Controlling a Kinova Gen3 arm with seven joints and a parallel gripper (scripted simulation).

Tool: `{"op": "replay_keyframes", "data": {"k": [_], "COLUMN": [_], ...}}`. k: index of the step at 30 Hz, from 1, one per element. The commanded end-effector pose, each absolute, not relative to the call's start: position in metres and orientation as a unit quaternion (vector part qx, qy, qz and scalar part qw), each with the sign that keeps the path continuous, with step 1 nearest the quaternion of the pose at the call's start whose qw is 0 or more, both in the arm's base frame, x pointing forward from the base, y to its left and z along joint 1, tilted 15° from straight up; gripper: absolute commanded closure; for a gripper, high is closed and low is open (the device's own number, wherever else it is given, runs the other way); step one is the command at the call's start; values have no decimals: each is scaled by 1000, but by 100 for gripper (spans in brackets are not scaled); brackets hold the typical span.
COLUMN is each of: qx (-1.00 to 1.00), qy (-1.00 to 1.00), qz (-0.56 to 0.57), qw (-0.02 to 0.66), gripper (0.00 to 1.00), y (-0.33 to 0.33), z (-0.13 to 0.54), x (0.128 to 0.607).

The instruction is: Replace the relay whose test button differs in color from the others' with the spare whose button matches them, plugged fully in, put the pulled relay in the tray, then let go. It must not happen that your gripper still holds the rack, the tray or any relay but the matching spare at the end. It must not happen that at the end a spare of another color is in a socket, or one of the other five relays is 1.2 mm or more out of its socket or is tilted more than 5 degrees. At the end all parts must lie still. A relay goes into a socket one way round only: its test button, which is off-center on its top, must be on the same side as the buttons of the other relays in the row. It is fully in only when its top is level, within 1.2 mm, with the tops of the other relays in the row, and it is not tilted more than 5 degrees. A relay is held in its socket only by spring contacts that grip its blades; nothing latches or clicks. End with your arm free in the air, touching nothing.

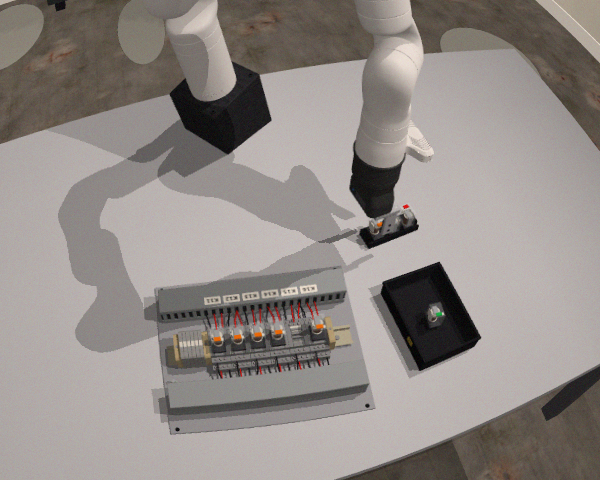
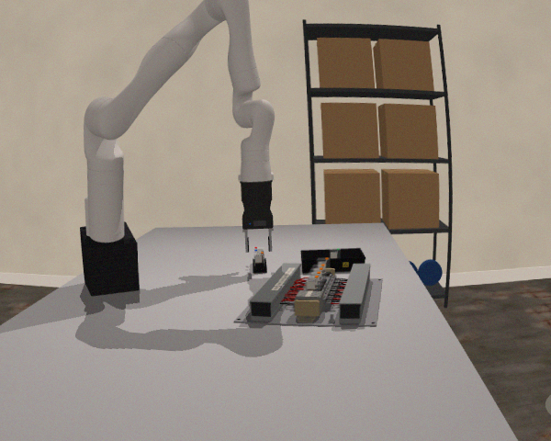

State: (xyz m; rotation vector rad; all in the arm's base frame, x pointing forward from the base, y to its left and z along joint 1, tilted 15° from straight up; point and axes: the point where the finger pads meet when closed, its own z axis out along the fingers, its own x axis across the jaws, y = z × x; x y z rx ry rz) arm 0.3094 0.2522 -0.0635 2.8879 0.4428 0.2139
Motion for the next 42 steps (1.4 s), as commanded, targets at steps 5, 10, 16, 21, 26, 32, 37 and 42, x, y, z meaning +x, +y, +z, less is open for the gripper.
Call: {"op": "replay_keyframes", "data": {"k": [5, 10, 16, 21, 26, 32, 37, 42], "qx": [980, 980, 980, 980, 980, 980, 980, 980], "qy": [150, 151, 150, 150, 151, 151, 151, 151], "qz": [73, 73, 73, 73, 73, 74, 74, 74], "qw": [105, 105, 105, 105, 105, 104, 104, 105], "gripper": [0, 0, 0, 0, 0, 0, 0, 0], "y": [253, 254, 253, 253, 252, 253, 252, 252], "z": [-62, -62, -63, -66, -69, -70, -72, -75], "x": [310, 310, 310, 310, 311, 311, 312, 312]}}
